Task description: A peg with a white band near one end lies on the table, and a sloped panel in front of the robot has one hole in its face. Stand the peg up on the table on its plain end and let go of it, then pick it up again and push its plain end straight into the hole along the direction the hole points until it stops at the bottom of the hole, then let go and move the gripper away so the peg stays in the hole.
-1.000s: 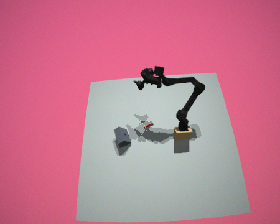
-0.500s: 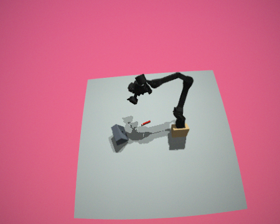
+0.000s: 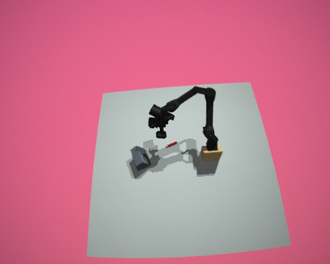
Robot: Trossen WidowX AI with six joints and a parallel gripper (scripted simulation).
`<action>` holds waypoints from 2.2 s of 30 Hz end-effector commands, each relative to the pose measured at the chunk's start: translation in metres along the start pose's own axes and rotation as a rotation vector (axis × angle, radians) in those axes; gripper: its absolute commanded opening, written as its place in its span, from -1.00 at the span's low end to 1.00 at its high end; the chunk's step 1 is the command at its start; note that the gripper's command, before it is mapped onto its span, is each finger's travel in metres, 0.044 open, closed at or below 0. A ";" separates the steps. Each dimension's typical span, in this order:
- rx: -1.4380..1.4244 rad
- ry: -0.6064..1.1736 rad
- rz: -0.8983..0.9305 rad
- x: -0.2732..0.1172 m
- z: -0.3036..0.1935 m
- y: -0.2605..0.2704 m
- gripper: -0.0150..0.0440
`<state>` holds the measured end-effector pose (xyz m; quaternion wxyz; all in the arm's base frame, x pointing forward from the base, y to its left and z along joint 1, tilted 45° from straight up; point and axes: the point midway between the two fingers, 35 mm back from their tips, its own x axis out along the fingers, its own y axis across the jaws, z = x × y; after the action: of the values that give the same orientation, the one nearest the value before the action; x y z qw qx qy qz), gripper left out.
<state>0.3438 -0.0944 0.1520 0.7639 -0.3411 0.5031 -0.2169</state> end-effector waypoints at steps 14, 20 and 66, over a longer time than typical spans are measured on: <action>-0.270 0.435 0.111 0.035 -0.072 0.062 1.00; -0.269 0.435 0.112 0.037 -0.073 0.062 1.00; -0.270 0.436 0.109 0.102 -0.105 0.065 1.00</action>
<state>0.2894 -0.1475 0.0161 0.5987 -0.3550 0.6962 -0.1754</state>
